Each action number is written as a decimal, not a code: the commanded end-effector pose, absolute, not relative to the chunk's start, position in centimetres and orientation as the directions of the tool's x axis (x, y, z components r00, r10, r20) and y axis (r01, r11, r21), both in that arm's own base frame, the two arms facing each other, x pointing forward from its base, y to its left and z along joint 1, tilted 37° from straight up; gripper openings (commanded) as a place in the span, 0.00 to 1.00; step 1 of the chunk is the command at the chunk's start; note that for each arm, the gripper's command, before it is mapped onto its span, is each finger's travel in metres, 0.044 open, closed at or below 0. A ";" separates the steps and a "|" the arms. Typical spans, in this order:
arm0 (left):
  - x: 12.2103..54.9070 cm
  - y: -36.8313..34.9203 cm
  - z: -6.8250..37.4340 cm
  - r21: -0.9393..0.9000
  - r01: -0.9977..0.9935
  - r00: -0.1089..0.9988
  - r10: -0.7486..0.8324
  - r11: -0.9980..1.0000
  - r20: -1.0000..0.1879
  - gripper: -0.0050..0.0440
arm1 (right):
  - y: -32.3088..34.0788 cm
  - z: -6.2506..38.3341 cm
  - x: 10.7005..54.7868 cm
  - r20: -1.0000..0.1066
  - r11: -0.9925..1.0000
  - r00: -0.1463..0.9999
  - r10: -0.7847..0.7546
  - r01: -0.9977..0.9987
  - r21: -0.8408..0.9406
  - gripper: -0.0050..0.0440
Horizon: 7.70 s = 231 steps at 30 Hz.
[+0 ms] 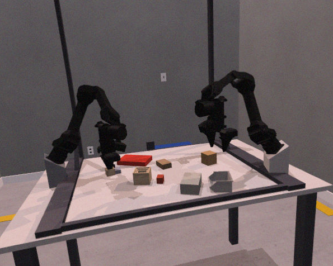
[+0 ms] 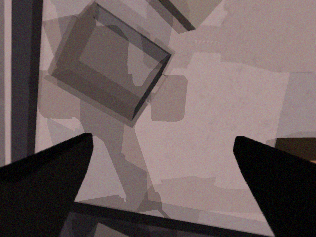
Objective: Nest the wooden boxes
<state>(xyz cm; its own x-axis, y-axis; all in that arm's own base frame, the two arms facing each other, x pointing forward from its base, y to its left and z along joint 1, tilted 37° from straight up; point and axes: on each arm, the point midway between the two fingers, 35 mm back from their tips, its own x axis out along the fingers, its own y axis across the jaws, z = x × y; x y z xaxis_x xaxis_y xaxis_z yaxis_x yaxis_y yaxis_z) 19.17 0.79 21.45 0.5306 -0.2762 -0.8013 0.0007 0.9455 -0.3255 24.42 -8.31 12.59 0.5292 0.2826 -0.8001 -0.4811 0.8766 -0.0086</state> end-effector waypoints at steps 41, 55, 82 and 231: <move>19.2 0.9 22.0 -0.317 0.007 0.543 -0.269 0.949 -0.795 0.92 | -7.0 24.6 33.5 -0.792 0.876 0.544 0.275 -0.481 -0.026 0.37; 23.6 1.9 21.1 -0.297 0.035 0.718 -0.231 0.954 -0.656 0.92 | -6.9 24.8 33.3 -0.789 0.875 0.550 0.275 -0.483 -0.031 0.37; 28.7 2.0 23.0 -0.249 0.165 0.953 -0.219 0.954 -0.208 0.92 | -6.9 24.8 33.3 -0.789 0.875 0.550 0.275 -0.483 -0.031 0.37; 21.5 -2.8 27.3 -0.032 0.444 0.795 -0.377 0.895 0.476 0.92 | -7.0 24.6 33.3 -0.792 -0.791 0.545 0.275 0.597 0.136 0.37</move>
<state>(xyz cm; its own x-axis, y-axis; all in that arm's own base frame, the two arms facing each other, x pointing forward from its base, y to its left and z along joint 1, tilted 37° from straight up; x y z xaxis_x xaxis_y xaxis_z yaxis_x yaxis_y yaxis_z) 21.51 -2.77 27.44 0.7934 -0.3770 0.4780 0.4417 0.8968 -0.0259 33.32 -6.94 23.90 0.5297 0.2856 -0.7987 0.6473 -0.7446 0.1630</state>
